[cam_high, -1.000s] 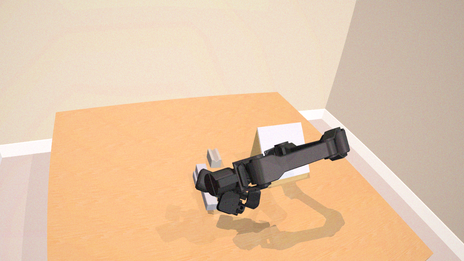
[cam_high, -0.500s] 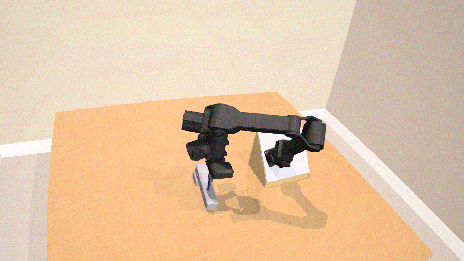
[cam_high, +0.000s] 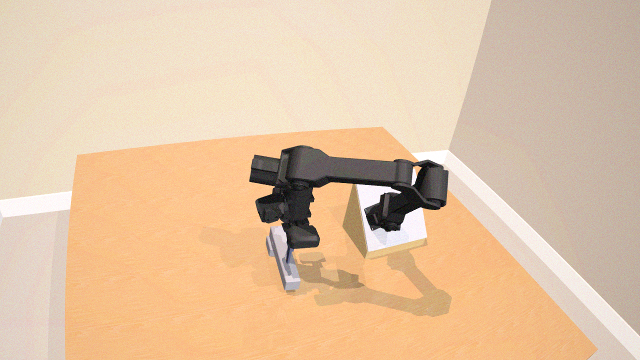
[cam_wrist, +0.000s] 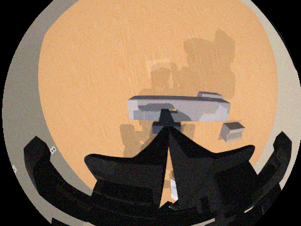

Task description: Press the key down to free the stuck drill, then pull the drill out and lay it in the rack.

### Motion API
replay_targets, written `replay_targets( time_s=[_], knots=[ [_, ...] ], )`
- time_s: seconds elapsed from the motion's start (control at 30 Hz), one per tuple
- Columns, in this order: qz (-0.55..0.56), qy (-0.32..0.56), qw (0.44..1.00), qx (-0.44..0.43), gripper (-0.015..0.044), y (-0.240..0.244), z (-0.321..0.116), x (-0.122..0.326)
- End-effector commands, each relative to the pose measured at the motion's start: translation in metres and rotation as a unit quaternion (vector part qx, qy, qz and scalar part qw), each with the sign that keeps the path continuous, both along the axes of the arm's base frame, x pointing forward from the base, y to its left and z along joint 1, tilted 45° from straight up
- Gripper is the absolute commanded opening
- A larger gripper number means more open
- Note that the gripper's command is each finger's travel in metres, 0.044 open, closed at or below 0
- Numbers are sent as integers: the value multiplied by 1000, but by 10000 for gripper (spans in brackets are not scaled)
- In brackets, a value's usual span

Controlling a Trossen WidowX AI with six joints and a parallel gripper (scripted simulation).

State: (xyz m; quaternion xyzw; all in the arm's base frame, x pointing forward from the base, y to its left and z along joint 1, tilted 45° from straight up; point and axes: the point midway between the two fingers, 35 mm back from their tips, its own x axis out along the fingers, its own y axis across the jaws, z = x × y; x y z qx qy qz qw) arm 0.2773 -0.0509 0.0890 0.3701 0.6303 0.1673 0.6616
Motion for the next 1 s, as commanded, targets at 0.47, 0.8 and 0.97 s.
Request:
replay_targets(
  time_s=[0.47,0.8,0.97],
  knots=[
    [0,3,1000,4,0,7,-3,-1],
    [0,3,1000,4,0,7,-3,-1],
    [0,3,1000,4,0,6,-6,0]
  ],
)
